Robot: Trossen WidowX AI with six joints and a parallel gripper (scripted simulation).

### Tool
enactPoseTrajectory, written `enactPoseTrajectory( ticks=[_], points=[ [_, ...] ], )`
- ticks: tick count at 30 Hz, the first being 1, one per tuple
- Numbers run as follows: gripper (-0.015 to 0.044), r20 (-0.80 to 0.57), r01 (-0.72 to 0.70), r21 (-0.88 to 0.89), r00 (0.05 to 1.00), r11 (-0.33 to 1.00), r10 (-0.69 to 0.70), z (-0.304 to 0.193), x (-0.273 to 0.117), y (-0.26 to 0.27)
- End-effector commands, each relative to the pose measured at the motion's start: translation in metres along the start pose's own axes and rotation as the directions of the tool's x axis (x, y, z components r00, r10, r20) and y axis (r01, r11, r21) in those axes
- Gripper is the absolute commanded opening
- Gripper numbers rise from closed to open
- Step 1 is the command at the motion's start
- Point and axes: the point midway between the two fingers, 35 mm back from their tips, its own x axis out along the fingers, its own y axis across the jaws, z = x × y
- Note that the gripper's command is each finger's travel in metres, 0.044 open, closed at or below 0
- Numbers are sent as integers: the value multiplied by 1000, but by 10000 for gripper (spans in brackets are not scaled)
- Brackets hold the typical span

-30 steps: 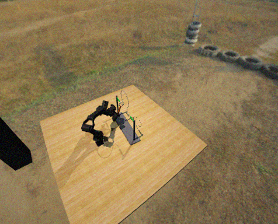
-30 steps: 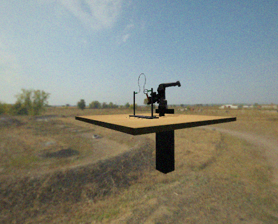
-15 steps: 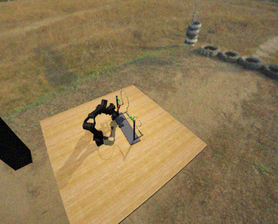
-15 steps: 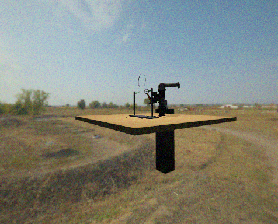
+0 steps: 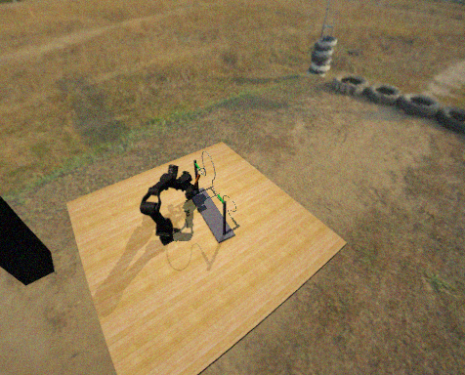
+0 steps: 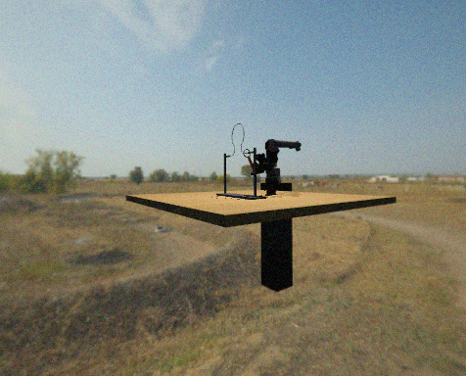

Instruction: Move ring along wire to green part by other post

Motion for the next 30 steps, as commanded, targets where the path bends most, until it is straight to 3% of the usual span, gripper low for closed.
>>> enactPoseTrajectory(
  ticks=[1,30],
  points=[
    [-150,4,5,3,1000,1000,-5,1,0,3],
    [-150,15,7,-2,1000,1000,-7,-1,-2,29]
  ],
)
